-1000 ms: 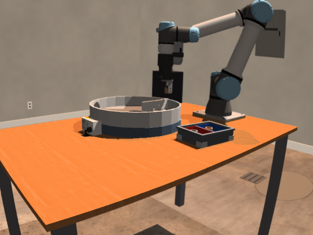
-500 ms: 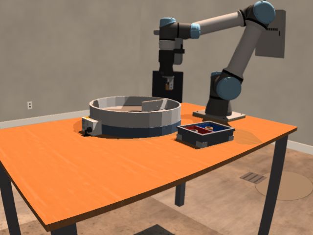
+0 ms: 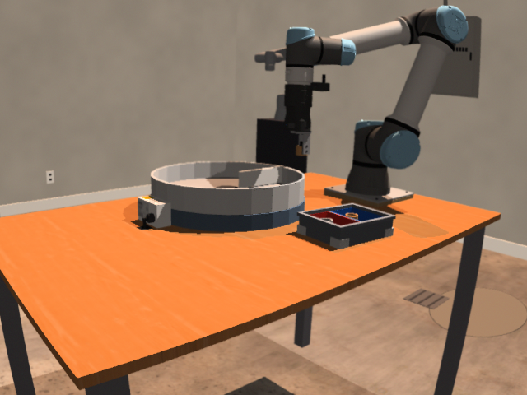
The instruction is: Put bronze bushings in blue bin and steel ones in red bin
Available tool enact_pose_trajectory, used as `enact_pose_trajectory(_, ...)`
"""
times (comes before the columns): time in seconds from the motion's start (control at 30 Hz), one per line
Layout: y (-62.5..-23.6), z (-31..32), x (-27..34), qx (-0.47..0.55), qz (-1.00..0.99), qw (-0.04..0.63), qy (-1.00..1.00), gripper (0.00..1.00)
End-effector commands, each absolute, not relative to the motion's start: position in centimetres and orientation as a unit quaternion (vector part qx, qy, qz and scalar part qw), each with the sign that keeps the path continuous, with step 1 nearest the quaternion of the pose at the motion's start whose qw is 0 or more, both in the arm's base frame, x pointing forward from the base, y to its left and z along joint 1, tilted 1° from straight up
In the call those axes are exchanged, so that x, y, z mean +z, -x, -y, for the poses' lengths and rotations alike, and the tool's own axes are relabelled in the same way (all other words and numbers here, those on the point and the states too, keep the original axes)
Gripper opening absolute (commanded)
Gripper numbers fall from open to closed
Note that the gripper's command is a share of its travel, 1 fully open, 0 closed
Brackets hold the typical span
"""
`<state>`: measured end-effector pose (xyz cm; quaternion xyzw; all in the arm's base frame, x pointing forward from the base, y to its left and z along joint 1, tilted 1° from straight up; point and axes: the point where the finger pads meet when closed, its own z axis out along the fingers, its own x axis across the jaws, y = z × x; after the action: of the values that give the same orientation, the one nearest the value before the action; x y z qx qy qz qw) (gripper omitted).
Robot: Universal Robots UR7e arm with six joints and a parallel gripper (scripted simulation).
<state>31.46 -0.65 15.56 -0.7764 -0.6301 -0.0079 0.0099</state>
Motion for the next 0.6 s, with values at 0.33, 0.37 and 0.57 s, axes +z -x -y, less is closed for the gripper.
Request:
enact_pose_trajectory(0.33, -33.1, -6.2, 15.8, -0.006, 0.643, 0.008, 0.766, 0.0)
enact_pose_trajectory(0.37, -33.1, -6.2, 15.8, -0.006, 0.643, 0.008, 0.766, 0.0)
enact_pose_trajectory(0.57, -34.3, -11.7, 15.9, -0.006, 0.654, 0.008, 0.756, 0.0)
